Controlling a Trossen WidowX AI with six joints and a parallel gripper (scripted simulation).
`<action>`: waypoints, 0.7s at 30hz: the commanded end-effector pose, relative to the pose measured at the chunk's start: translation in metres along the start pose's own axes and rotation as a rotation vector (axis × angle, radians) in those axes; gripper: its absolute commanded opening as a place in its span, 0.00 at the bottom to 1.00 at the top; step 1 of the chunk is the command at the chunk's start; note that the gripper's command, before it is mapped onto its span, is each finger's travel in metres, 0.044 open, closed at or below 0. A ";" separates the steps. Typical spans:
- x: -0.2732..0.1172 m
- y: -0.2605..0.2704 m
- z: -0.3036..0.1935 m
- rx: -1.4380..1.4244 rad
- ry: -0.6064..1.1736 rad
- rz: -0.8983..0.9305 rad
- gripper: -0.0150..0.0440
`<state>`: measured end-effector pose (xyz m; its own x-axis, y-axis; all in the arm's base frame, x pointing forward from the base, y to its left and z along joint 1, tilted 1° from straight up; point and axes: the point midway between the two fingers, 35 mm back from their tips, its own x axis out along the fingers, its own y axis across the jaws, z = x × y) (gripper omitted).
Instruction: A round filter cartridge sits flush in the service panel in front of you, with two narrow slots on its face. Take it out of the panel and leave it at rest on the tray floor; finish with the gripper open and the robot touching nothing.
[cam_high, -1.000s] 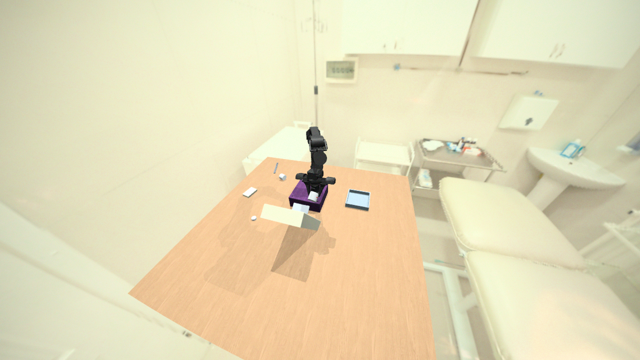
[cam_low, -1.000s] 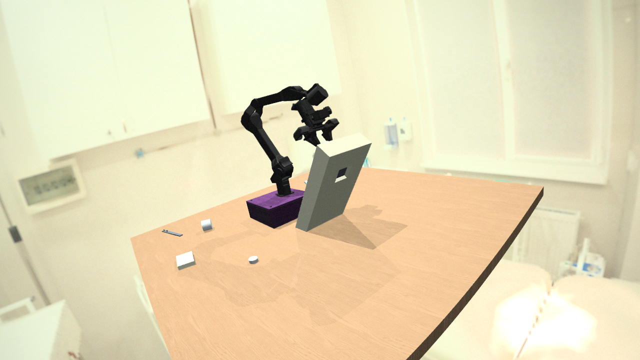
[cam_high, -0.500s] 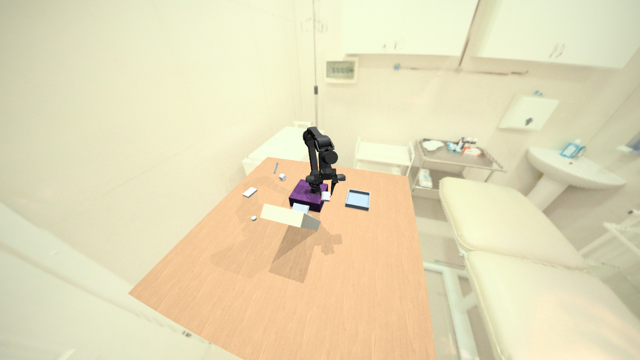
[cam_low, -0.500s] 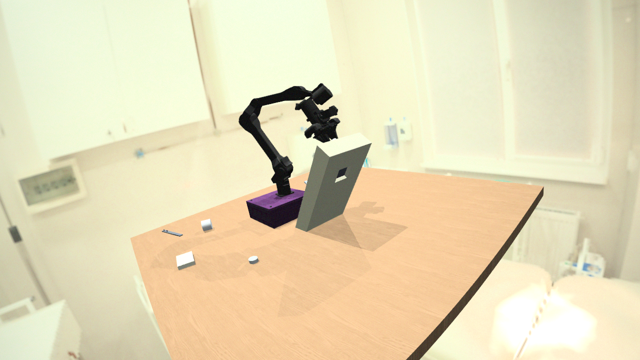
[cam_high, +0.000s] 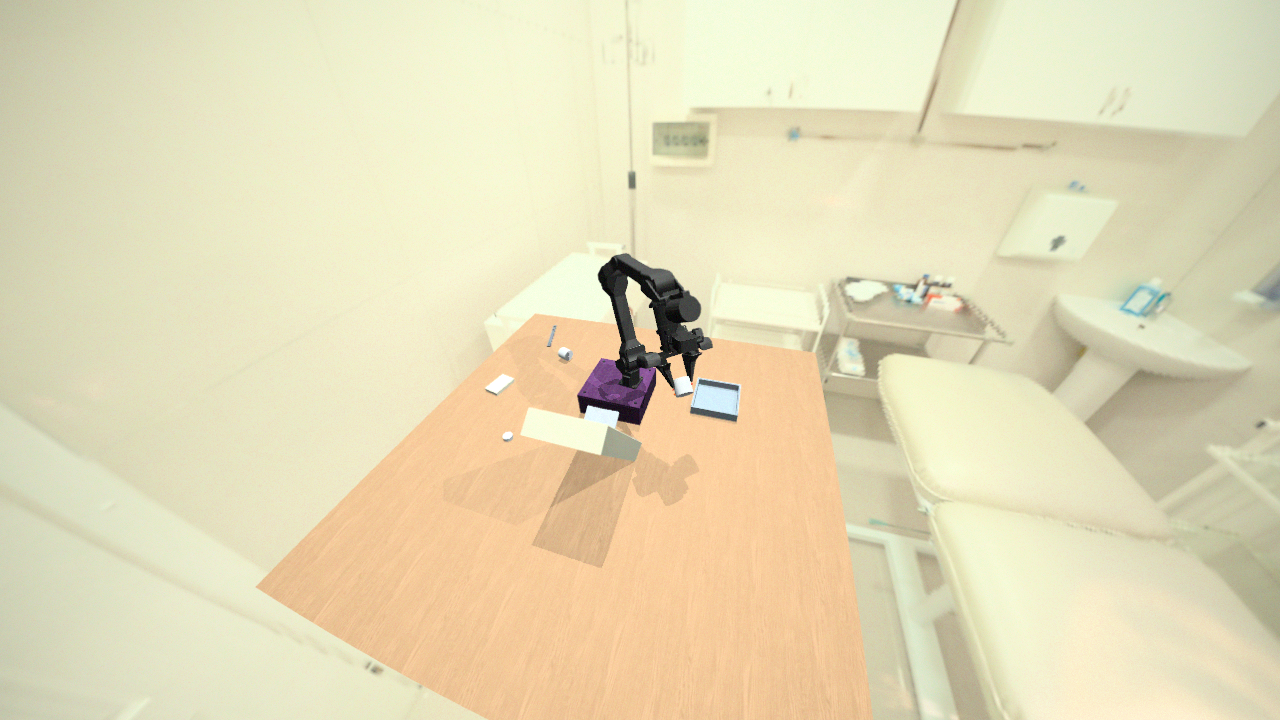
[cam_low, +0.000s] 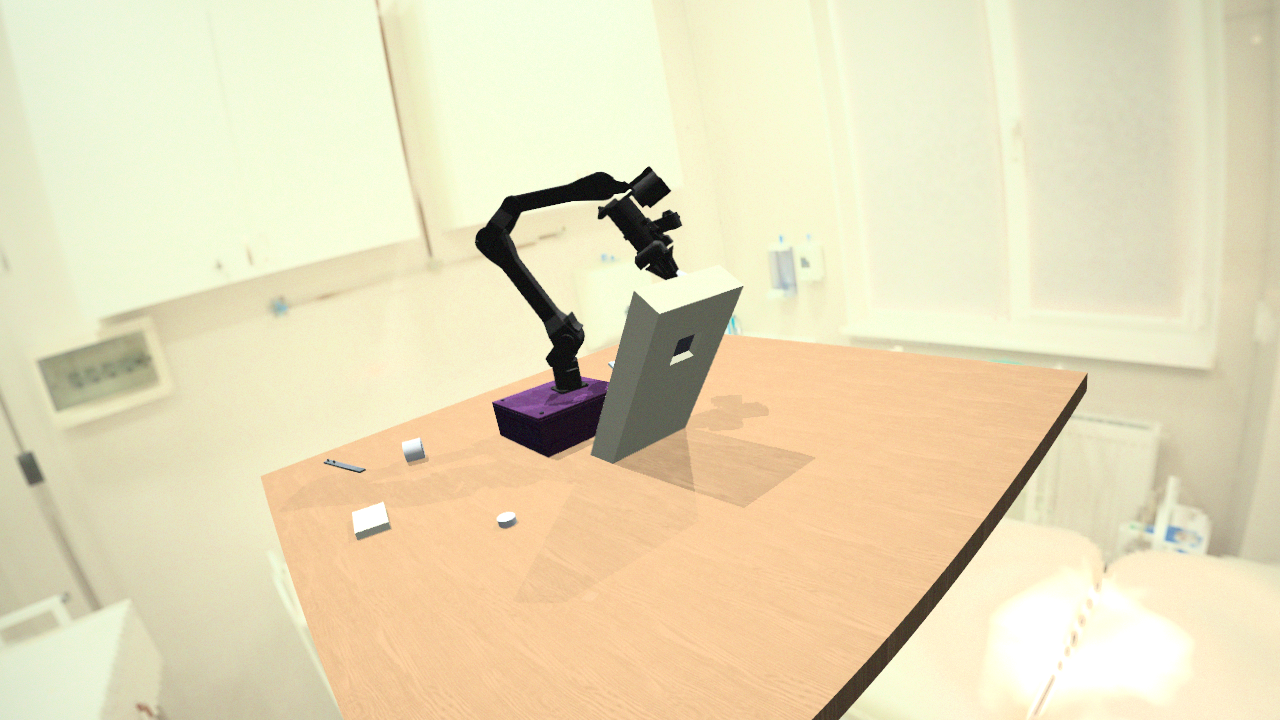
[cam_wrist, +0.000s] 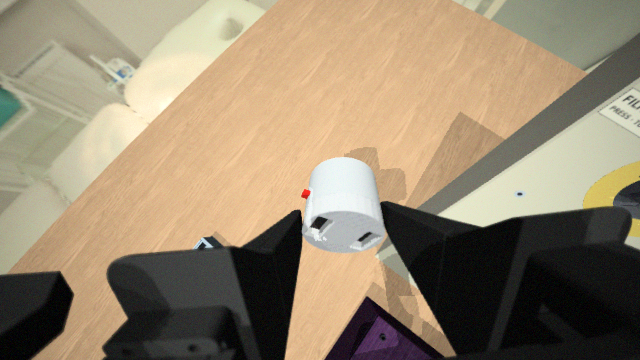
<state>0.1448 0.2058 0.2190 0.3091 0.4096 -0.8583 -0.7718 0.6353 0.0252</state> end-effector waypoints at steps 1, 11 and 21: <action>-0.001 0.021 0.003 -0.094 -0.010 0.059 0.25; -0.005 0.072 -0.004 -0.321 -0.013 0.200 0.25; 0.001 0.090 -0.012 -0.389 -0.013 0.241 0.25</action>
<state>0.0779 0.2509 0.2207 0.1229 0.5210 -0.8447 -0.9634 0.2670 0.0245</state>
